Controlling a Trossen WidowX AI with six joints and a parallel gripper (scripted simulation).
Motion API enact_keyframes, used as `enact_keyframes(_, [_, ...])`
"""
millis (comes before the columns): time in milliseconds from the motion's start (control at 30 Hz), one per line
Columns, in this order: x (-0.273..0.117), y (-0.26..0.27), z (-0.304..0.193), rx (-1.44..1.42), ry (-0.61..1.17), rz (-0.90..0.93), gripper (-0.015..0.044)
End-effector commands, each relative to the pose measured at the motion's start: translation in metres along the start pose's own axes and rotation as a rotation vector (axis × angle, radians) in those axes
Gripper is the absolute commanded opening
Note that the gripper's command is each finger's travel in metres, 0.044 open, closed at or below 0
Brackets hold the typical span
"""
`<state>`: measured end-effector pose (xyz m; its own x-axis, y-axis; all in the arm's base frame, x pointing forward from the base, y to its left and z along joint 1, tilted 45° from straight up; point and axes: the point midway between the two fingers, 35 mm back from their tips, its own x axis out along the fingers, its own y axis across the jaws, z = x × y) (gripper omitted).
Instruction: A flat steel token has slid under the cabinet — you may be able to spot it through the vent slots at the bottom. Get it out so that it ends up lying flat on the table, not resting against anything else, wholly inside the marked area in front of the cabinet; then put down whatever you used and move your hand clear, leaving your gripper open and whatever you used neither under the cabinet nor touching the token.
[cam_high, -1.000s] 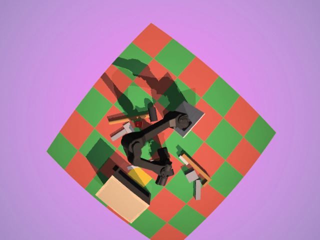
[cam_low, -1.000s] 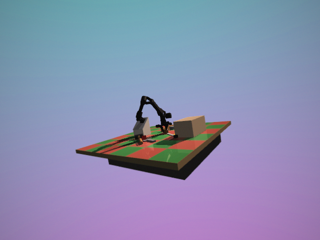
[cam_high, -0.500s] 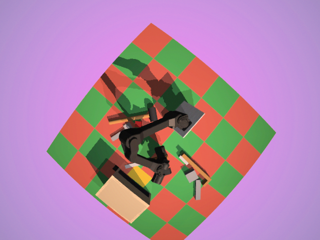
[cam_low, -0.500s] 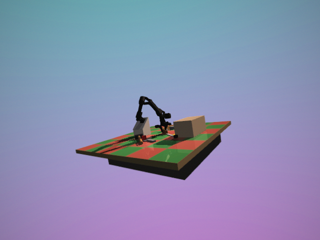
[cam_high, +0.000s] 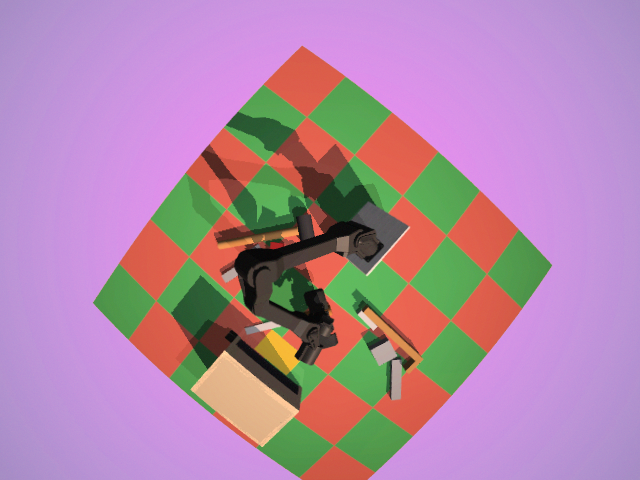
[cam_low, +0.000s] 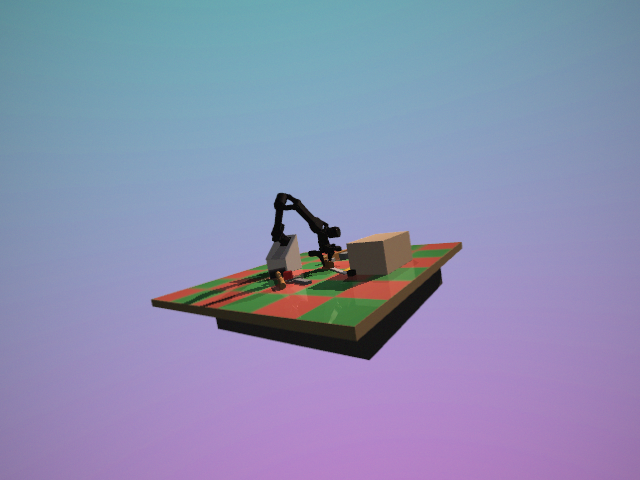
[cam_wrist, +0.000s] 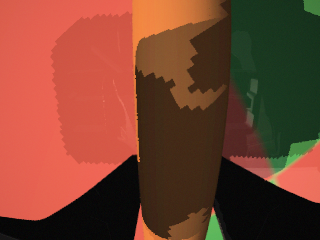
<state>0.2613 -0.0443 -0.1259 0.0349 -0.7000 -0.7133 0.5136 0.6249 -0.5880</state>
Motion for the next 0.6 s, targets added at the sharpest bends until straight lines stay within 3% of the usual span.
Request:
enact_keyframes(0, [-0.002,-0.004,0.005,-0.001,-0.009,0.003,0.0])
enact_keyframes(567, [-0.002,-0.02,0.019,-0.001,-0.009,0.002,0.0])
